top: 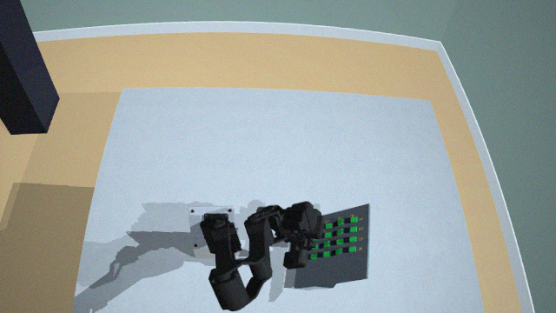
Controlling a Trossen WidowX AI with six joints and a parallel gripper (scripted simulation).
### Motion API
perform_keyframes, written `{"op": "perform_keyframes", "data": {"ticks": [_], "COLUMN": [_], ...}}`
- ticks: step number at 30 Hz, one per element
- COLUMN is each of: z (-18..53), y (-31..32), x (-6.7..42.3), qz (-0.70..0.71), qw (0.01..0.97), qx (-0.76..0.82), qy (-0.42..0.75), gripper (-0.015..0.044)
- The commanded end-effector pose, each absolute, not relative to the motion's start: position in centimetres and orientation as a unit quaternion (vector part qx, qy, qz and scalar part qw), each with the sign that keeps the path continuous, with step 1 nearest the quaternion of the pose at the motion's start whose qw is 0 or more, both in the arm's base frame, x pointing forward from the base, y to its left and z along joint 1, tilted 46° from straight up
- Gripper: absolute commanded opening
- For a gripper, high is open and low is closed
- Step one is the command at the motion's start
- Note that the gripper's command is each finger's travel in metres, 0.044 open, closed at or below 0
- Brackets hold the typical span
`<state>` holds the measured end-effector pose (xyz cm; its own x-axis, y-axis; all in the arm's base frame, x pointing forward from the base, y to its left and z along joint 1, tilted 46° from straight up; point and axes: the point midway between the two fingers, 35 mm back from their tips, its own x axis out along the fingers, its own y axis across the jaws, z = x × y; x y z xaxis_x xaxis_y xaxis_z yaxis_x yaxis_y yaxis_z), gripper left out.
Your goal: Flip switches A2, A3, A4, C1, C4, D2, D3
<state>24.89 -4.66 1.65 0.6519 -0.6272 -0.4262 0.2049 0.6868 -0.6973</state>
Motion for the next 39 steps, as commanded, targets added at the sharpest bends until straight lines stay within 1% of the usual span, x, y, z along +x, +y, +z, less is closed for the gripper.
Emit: {"op": "perform_keyframes", "data": {"ticks": [1,18,25,30,36,39], "z": [1.5,1.5,2.6,4.1,4.1,5.2], "y": [-4.7,-4.7,-1.7,-0.7,-0.6,1.0], "x": [24.9,25.0,22.3,20.6,20.8,22.4], "qz": [-0.240,-0.244,-0.237,-0.235,-0.235,-0.235], "qw": [0.852,0.853,0.854,0.857,0.857,0.858], "qx": [-0.315,-0.312,-0.307,-0.317,-0.316,-0.315], "qy": [0.342,0.340,0.346,0.332,0.332,0.332], "gripper": [0.0000,0.0000,0.0000,0.0000,0.0000,0.0000]}}
